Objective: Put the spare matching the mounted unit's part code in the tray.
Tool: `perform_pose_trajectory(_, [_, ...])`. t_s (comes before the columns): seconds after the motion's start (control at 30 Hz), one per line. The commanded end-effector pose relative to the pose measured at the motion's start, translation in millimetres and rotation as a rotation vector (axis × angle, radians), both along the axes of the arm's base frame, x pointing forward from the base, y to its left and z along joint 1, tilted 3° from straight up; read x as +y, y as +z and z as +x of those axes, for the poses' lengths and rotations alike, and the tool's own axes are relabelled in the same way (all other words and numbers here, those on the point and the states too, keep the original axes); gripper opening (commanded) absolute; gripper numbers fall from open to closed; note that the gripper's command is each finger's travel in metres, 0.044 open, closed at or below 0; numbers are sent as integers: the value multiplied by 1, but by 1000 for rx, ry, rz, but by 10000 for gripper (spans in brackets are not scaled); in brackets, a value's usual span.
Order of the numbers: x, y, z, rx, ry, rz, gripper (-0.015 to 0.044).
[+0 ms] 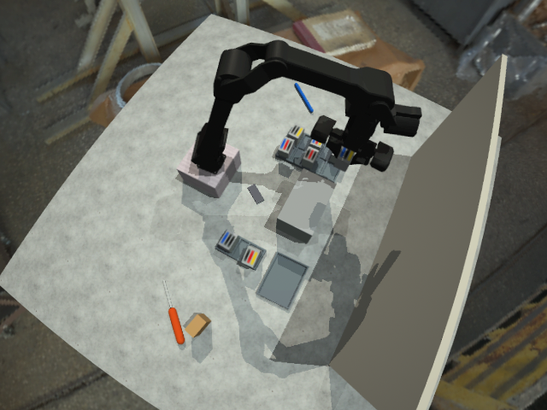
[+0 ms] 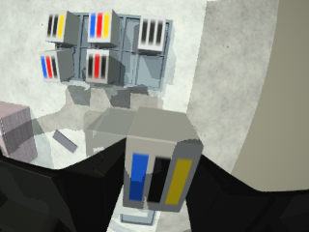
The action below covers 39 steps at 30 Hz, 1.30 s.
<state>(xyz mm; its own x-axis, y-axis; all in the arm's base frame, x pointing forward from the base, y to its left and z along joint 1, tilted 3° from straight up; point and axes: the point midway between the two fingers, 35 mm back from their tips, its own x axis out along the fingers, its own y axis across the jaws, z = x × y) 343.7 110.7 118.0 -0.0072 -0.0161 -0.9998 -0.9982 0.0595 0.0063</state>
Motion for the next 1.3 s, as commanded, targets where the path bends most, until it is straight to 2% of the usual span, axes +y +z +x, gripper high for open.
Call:
perform_pose_trajectory(0.0, [-28, 2, 10, -2, 3, -6, 0])
perform_pose_trajectory(0.63, [-150, 6, 26, -6, 3, -17, 0])
perform_pose_trajectory(1.27, [-272, 10, 0, -1, 3, -32, 0])
